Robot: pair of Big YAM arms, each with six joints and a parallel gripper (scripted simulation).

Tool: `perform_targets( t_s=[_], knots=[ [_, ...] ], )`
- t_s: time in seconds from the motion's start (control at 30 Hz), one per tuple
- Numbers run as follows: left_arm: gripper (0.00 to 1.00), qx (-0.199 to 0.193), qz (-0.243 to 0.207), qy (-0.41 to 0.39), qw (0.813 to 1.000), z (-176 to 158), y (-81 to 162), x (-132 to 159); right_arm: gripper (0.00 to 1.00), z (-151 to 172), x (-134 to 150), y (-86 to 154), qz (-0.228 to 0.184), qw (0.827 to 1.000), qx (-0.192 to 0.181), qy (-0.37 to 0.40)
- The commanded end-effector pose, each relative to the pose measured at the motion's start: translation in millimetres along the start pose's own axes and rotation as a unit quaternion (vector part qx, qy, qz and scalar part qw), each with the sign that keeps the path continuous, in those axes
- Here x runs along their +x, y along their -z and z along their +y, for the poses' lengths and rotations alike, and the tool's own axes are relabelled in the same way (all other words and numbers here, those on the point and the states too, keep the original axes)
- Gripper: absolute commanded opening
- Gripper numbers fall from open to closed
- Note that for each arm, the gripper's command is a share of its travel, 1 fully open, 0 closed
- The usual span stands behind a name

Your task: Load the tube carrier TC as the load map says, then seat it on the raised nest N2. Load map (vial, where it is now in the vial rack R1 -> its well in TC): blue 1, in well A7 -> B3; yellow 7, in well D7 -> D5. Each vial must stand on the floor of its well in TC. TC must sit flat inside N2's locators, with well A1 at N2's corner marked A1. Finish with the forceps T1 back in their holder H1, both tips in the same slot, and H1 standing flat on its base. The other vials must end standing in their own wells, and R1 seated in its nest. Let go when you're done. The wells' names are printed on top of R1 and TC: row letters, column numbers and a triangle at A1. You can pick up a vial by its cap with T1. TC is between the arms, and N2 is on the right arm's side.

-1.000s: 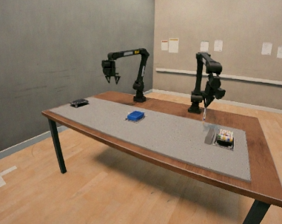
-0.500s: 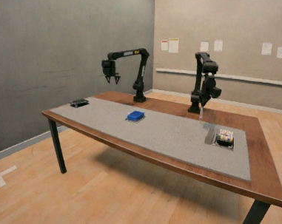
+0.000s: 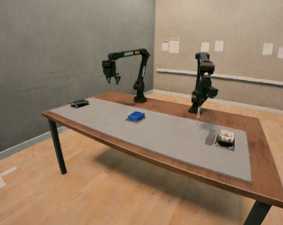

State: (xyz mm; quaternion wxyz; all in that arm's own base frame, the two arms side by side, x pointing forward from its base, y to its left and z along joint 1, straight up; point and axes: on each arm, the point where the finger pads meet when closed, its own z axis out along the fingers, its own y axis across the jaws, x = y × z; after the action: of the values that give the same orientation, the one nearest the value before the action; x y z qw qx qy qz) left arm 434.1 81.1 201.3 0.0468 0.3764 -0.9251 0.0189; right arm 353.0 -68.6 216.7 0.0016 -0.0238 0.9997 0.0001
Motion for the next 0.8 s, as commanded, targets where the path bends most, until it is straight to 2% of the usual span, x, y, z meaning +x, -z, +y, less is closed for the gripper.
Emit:
perform_targets(
  t_s=[0.0,0.77],
  knots=[
    [0.09,0.006,-0.009,0.0,1.0,-8.9,2.4,8.5,1.0,-1.3,-8.5,12.1,-0.016,1.0,0.004,-0.007],
    [0.09,0.006,-0.006,0.0,1.0,-32.7,-2.1,33.8,1.0,-1.3,-8.5,12.1,-0.016,1.0,0.004,-0.007]
  ],
)
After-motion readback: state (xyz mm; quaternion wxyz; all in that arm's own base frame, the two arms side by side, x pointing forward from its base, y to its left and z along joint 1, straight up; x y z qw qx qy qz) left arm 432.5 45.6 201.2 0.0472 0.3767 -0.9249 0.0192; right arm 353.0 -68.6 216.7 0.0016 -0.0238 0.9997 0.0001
